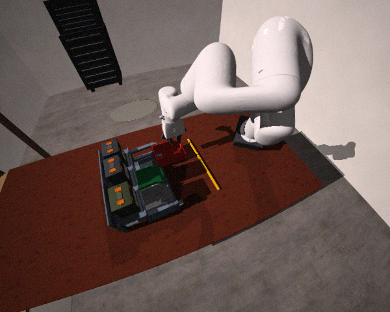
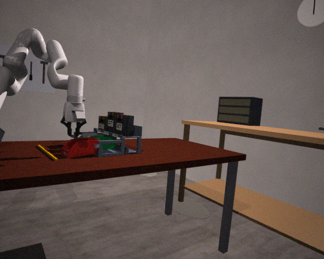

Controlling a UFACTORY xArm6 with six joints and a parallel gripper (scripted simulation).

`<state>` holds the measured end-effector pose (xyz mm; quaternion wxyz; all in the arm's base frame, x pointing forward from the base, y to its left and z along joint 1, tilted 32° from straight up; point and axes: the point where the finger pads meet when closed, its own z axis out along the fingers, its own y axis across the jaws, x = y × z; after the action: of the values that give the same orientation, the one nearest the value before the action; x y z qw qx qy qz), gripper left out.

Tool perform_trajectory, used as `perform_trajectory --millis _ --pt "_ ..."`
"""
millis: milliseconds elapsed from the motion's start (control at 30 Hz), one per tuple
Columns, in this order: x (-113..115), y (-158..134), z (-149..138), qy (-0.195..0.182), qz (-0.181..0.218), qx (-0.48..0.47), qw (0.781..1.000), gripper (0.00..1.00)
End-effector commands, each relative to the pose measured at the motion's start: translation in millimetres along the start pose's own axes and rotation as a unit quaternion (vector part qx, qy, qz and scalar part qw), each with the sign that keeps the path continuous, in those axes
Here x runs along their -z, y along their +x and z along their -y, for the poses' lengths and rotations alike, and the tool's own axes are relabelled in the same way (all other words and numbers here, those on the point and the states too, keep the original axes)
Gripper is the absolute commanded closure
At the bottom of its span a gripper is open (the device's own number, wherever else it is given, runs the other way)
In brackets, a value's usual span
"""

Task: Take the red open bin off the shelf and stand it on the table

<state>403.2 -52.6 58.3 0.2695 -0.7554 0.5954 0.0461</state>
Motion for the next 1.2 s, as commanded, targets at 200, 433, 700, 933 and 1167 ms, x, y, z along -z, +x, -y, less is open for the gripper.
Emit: perform_trajectory --millis 200,433,700,933,1167 --pt "9.1 0.6 32.6 0.001 -0.001 0.000 1.000 0.67" --pt "11.2 0.6 40.4 0.001 -0.001 0.000 1.000 0.67" --pt "15.1 0.5 55.0 0.001 -0.001 0.000 1.000 0.67" --pt "21.3 0.6 78.2 0.001 -0.001 0.000 1.000 0.67" --pt "21.3 0.6 78.2 0.001 -0.001 0.000 1.000 0.67"
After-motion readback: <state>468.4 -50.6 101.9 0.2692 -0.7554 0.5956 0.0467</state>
